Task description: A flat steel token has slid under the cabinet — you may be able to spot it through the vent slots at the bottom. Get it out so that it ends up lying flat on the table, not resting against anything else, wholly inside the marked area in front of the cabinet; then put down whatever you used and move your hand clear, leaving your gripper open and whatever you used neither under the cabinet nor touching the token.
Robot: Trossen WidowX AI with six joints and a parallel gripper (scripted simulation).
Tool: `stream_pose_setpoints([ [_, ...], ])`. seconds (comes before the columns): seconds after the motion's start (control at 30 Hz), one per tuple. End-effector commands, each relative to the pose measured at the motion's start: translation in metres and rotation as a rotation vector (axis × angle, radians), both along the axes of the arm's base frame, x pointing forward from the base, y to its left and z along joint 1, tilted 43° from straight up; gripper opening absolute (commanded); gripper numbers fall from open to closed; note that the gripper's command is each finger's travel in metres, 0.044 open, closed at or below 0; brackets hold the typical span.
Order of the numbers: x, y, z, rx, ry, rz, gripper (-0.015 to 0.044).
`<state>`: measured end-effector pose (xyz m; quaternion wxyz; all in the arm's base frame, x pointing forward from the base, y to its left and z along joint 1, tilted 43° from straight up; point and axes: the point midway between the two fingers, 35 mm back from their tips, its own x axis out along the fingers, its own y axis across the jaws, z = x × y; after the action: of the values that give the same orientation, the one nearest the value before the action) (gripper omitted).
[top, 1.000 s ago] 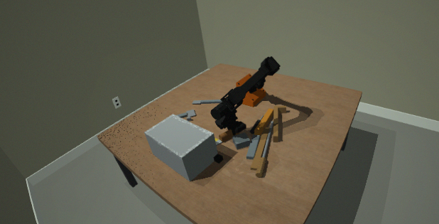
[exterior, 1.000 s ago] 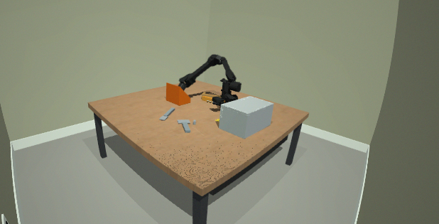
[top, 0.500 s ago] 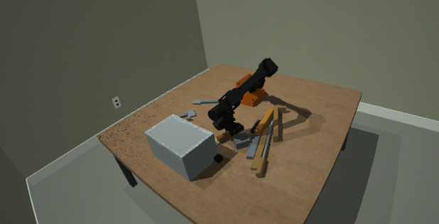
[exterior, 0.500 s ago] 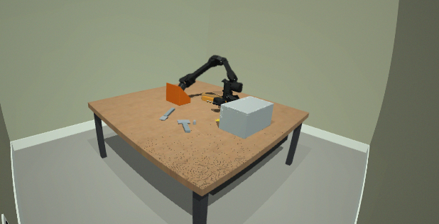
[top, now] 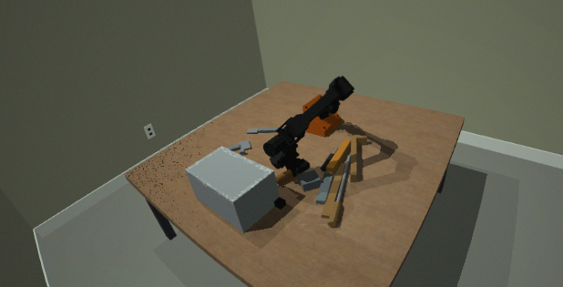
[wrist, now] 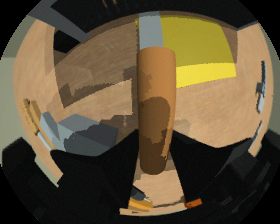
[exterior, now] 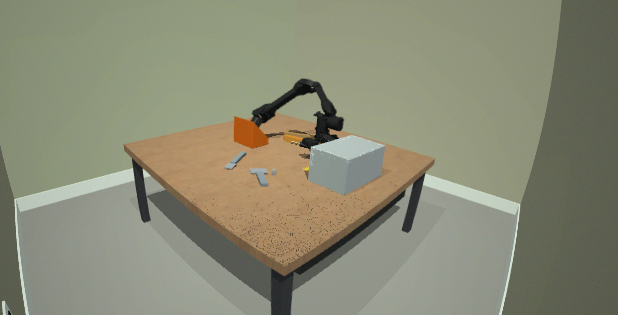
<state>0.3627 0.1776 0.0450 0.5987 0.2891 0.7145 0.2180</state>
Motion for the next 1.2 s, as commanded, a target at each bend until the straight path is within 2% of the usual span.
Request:
stream_pose_setpoints([
  [0.0, 0.004, 0.0, 0.0, 0.002, -0.002, 0.002, 0.0],
  [1.17, 0.017, -0.017, -0.022, 0.001, -0.003, 0.002, 0.0],
])
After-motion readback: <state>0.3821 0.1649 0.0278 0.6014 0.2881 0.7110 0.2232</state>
